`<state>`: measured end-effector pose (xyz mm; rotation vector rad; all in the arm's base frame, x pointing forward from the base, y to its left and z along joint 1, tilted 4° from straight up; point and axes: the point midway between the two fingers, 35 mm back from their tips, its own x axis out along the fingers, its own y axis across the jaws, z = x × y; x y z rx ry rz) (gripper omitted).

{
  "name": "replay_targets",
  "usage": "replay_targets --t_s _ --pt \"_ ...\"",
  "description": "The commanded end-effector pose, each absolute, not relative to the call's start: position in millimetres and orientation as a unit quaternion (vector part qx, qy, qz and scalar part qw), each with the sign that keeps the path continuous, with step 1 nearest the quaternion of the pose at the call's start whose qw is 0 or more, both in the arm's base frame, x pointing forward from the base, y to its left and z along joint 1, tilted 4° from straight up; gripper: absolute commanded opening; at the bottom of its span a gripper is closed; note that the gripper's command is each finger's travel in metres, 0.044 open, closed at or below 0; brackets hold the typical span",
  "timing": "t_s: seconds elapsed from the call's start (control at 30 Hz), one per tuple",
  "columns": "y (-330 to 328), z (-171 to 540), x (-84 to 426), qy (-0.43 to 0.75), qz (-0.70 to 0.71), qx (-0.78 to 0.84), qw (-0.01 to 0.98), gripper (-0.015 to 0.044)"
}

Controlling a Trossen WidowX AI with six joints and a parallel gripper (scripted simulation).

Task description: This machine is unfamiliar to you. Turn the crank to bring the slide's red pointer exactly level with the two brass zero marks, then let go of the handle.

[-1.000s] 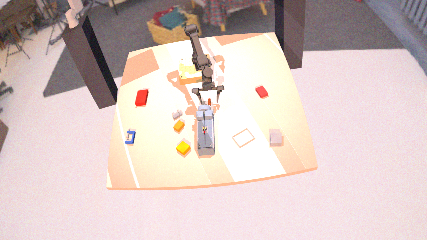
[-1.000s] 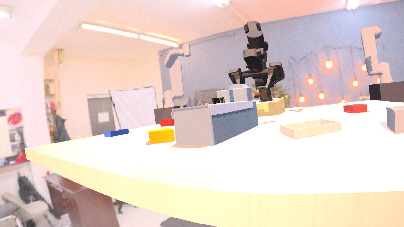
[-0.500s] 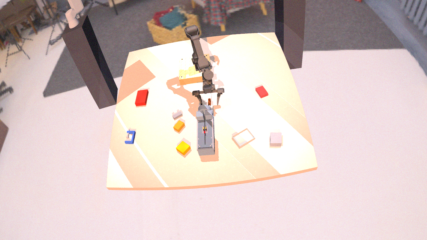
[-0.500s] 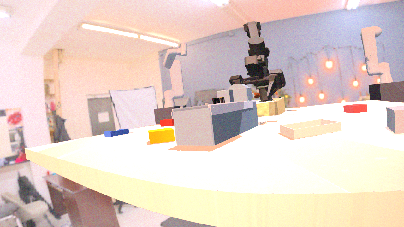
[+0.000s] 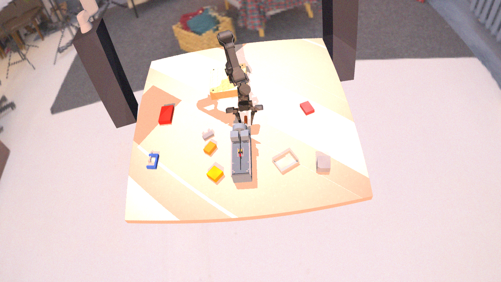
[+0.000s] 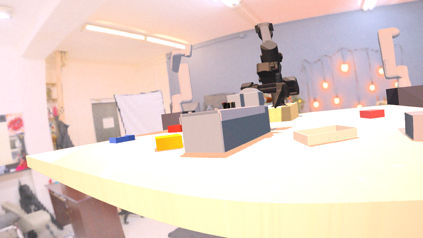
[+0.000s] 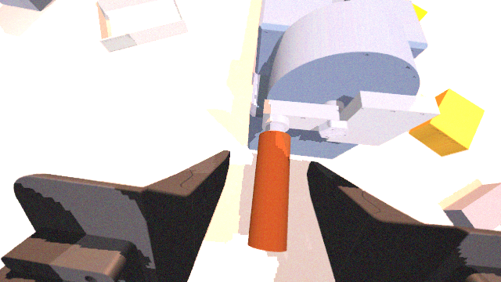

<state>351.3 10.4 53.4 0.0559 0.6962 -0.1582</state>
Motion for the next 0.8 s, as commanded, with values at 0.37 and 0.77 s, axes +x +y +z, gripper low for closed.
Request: replay_targets --t_s 0.37,0.77 --pt "11.1 52.6 351.3 0.341 -0.075 0.026 0.937 0.0" --pt "10.5 46.5 351.9 0.341 -0.075 0.026 0.937 0.0"
